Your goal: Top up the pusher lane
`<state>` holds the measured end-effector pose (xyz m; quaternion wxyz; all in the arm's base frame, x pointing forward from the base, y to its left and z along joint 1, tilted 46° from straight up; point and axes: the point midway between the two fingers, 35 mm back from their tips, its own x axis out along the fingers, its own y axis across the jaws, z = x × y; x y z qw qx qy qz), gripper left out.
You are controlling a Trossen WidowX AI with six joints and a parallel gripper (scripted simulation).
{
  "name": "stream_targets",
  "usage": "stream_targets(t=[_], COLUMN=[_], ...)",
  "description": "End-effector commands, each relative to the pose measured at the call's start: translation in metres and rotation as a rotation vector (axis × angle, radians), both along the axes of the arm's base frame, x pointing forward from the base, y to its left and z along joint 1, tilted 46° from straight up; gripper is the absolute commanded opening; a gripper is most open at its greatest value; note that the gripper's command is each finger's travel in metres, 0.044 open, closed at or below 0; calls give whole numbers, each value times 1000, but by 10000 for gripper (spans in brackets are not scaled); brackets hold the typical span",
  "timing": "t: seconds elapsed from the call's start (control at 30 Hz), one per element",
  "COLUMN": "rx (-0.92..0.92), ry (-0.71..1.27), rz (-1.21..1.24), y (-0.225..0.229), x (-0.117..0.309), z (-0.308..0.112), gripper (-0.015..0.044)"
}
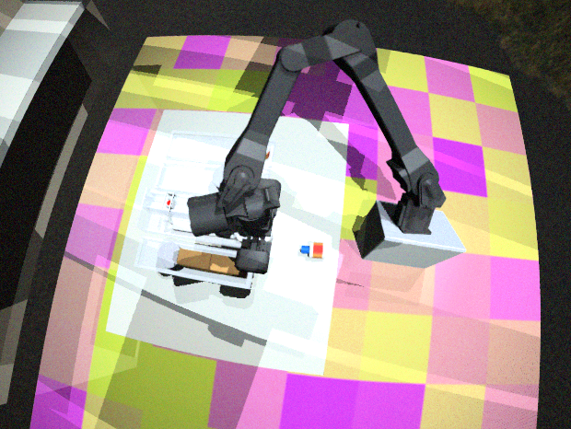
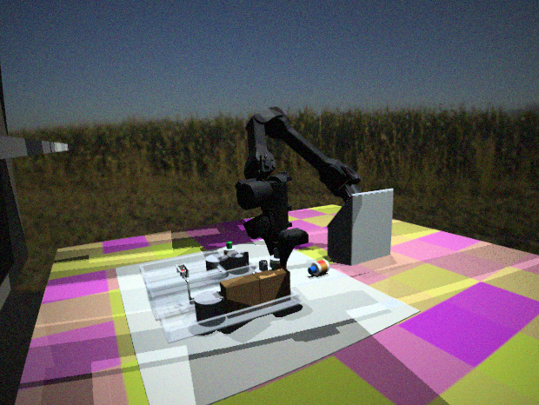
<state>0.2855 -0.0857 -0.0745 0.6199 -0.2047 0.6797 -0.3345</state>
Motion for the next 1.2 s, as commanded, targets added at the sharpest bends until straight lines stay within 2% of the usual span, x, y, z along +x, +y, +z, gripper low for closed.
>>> stream_targets(t=[0.0,1.17], rx=[-3,-3], ry=[-6,-7], rz=[6,6], y=[-1,-3], x=[5,17], z=[1,1], gripper=[0,0])
